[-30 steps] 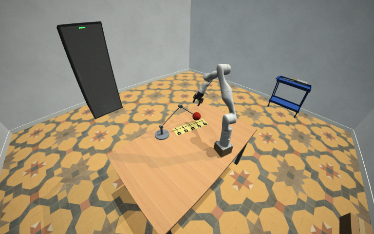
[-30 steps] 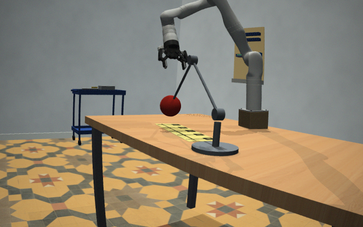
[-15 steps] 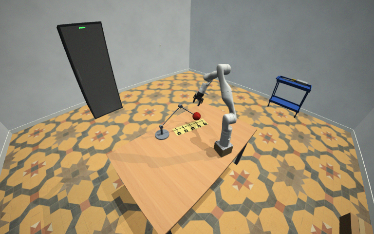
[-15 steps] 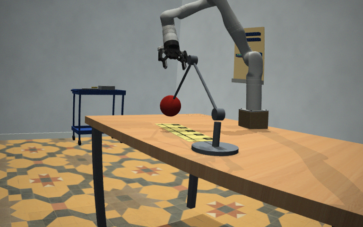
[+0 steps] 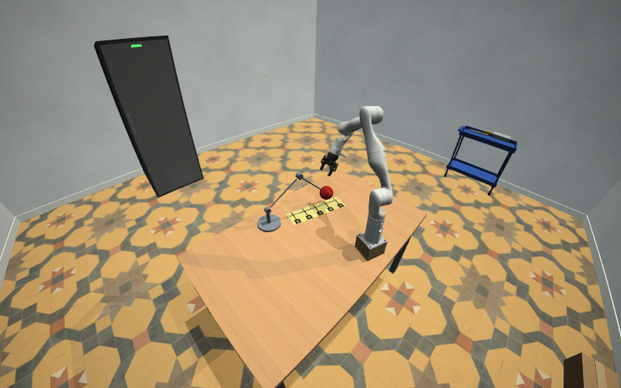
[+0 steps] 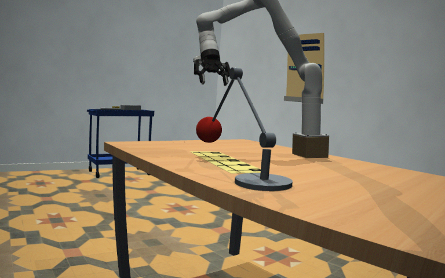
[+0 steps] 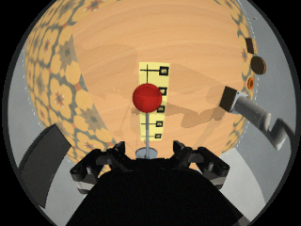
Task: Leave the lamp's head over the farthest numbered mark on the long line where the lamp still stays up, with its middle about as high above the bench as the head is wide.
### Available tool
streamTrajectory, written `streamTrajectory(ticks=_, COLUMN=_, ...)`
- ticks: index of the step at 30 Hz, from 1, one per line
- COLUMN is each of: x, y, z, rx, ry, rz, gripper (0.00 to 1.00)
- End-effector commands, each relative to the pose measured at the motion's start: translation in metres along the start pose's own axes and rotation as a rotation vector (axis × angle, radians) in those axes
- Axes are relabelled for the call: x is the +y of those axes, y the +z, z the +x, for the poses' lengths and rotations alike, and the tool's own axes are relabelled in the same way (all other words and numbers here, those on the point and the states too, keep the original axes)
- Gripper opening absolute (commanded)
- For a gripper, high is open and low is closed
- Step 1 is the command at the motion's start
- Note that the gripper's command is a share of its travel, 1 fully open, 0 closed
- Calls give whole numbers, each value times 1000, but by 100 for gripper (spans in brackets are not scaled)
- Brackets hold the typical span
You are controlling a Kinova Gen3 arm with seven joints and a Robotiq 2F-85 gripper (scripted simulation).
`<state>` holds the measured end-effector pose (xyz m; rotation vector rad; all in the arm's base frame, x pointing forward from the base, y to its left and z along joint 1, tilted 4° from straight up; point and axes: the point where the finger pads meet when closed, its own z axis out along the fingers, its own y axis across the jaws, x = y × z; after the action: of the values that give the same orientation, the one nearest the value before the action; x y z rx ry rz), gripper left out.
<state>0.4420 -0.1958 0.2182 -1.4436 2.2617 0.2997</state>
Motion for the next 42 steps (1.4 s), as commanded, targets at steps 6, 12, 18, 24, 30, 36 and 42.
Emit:
streamTrajectory(ticks=6, x=0, y=-1, z=0, rx=0, ry=-1, rz=2, gripper=100)
streamTrajectory(ticks=12, x=-1, y=-1, z=-5, rx=49, ry=4, rz=10, gripper=100)
streamTrajectory(ticks=18, x=-1, y=-1, z=-11, rx=108, ry=10, rz=19, gripper=100)
streamTrajectory(ticks=24, x=-1, y=0, z=-15, rx=148, ry=14, rz=25, gripper=100)
streamTrajectory(ticks=30, x=-1, y=15, z=-12, rx=143, ry=15, rz=25, gripper=100)
streamTrajectory(ticks=36, x=-2, y=31, z=-8, rx=139, ry=16, rz=24, gripper=100)
streamTrajectory(ticks=42, x=-2, y=41, z=-6, rx=138, ry=16, rz=24, gripper=100)
